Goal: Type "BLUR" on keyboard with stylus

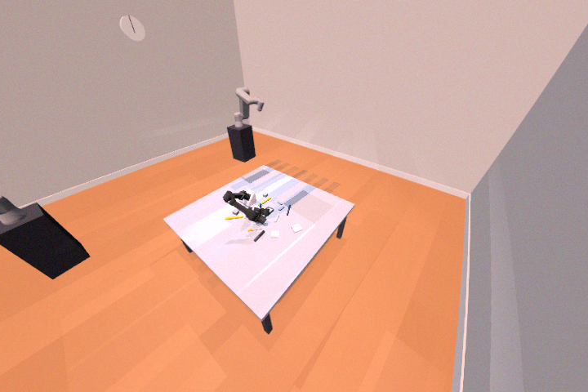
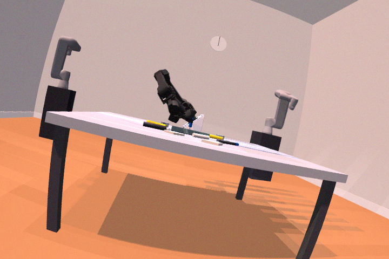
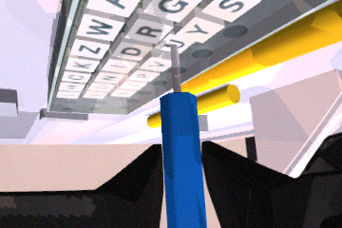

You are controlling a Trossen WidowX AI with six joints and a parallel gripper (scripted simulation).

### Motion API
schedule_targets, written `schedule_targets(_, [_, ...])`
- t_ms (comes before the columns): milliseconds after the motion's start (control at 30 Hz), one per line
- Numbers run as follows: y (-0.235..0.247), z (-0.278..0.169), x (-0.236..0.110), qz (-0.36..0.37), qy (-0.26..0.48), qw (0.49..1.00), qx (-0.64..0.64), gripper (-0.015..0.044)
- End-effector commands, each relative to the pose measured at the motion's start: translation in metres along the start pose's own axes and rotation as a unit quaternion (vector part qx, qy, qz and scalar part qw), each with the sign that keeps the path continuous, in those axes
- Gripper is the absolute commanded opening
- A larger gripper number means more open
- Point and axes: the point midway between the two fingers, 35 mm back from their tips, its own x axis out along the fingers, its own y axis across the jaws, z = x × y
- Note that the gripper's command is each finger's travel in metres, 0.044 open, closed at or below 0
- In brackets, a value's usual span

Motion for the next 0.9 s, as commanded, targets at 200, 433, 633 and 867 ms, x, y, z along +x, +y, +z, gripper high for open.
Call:
schedule_targets(200, [0.000, -0.001, -0.001, -0.001, -0.002, 1.000, -0.002, 0.0081])
schedule_targets(433, [0.000, -0.028, -0.016, 0.000, -0.001, 1.000, -0.003, 0.0081])
schedule_targets(633, [0.000, -0.032, -0.019, 0.000, -0.001, 1.000, -0.003, 0.0081])
schedule_targets(867, [0.000, -0.030, -0.017, -0.001, -0.003, 1.000, -0.005, 0.0064])
